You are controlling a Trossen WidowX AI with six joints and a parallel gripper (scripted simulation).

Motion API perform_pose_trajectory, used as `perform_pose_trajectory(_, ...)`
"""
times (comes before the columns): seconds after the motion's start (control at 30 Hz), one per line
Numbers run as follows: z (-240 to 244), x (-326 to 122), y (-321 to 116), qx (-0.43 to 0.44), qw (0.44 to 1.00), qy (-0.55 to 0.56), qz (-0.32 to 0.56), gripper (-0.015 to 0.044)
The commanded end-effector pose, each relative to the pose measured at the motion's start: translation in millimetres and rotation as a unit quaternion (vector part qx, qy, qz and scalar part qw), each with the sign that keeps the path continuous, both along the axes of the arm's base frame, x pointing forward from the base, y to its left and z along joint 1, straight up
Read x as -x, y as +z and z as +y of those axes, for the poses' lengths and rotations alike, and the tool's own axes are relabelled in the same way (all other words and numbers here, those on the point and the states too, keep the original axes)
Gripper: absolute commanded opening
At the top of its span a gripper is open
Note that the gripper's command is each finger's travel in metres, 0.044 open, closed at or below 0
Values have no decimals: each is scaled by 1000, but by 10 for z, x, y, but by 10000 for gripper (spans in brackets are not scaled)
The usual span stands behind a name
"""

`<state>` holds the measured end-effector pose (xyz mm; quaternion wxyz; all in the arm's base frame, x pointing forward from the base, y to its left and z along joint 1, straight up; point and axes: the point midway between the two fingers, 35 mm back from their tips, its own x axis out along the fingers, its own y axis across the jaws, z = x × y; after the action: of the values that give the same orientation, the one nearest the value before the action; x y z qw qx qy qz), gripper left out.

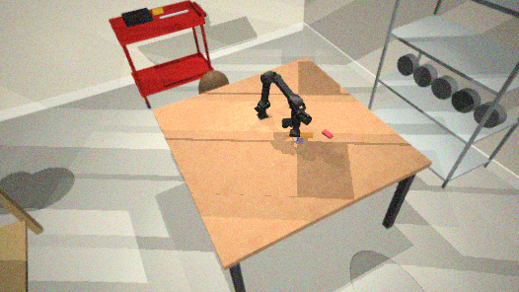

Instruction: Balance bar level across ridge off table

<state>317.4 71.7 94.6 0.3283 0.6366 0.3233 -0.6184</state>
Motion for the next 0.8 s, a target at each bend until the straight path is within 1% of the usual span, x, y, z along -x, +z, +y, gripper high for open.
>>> perform_pose_trajectory(0.0,0,0,0,0,1000,0,0,0)
perform_pose_trajectory(0.7,0,0,0,0,1000,0,0,0)
perform_pose_trajectory(0.77,0,0,0,0,1000,0,0,53)
